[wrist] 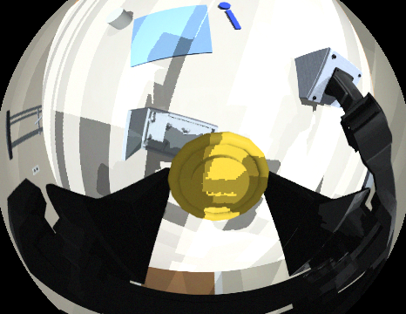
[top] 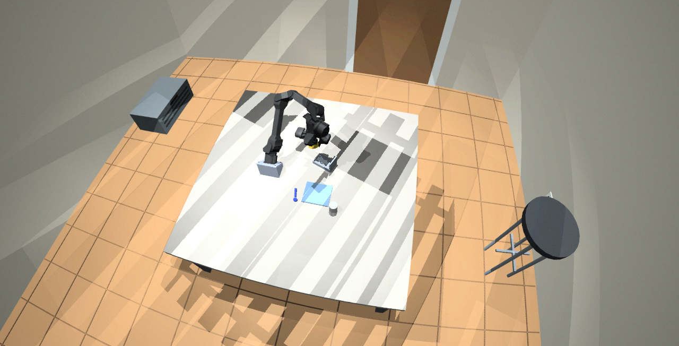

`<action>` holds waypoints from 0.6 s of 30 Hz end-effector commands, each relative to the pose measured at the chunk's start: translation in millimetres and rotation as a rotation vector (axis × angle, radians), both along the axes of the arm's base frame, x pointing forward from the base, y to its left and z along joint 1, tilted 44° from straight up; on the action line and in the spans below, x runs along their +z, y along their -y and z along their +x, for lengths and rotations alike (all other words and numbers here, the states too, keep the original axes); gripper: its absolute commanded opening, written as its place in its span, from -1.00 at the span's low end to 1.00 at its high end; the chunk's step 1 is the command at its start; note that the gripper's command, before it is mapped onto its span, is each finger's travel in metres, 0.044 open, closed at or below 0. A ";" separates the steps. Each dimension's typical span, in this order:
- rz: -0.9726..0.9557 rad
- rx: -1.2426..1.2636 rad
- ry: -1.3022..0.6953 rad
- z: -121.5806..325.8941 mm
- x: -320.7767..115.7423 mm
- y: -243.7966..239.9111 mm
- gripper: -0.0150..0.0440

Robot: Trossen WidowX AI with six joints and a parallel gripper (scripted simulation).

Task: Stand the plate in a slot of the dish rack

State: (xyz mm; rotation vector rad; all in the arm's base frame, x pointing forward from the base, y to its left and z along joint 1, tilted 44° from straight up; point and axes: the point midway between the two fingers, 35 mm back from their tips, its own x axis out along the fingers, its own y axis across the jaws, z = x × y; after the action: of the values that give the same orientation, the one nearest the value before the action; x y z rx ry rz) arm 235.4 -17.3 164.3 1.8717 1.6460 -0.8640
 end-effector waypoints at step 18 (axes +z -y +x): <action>-0.092 -0.125 -0.185 -35.0 -5.3 -33.7 -0.49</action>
State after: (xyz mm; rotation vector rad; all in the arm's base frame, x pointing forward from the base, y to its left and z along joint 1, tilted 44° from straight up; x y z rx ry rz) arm 204.2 13.4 166.3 1.9713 1.5908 -1.1622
